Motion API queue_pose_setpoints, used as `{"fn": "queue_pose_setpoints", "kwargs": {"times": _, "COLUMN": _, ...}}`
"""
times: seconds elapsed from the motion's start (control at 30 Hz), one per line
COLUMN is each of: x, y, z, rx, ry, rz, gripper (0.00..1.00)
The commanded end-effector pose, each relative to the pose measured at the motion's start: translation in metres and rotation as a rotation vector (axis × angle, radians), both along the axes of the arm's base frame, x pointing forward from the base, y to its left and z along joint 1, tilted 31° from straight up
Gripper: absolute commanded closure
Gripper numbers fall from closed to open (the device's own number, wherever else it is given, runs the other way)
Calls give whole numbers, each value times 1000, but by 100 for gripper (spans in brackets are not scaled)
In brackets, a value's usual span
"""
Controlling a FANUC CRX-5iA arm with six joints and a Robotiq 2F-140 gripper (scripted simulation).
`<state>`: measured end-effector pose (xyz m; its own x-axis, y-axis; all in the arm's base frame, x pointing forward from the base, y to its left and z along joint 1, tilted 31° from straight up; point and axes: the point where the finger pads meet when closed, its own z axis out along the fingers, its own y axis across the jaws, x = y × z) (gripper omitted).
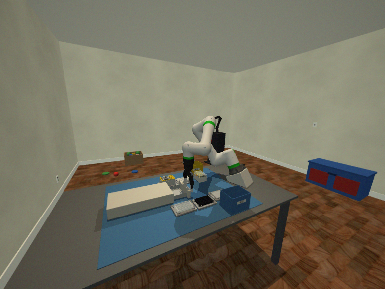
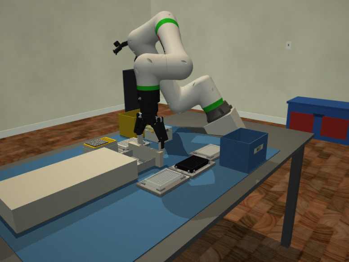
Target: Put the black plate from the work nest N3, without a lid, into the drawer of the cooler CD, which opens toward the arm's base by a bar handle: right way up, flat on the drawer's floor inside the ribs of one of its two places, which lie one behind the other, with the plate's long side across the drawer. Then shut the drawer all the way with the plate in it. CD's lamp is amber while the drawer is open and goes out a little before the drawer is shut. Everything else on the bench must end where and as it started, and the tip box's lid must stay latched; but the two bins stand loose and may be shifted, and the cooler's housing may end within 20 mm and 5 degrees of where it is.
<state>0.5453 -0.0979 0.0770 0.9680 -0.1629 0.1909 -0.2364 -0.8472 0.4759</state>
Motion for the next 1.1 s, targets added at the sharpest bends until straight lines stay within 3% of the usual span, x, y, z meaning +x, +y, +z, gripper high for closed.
{"fn": "queue_pose_setpoints", "kwargs": {"times": 0.0, "x": 1, "y": -2, "z": -3, "rx": 0, "ry": 0, "rz": 0, "gripper": 13}}
{"fn": "queue_pose_setpoints", "kwargs": {"times": 0.23, "x": 1, "y": -2, "z": -3, "rx": 0, "ry": 0, "rz": 0, "gripper": 13}}
{"fn": "queue_pose_setpoints", "kwargs": {"times": 0.27, "x": 1, "y": -2, "z": -3, "rx": 0, "ry": 0, "rz": 0, "gripper": 34}}
{"fn": "queue_pose_setpoints", "kwargs": {"times": 1.07, "x": 1, "y": -2, "z": -3, "rx": 0, "ry": 0, "rz": 0, "gripper": 44}}
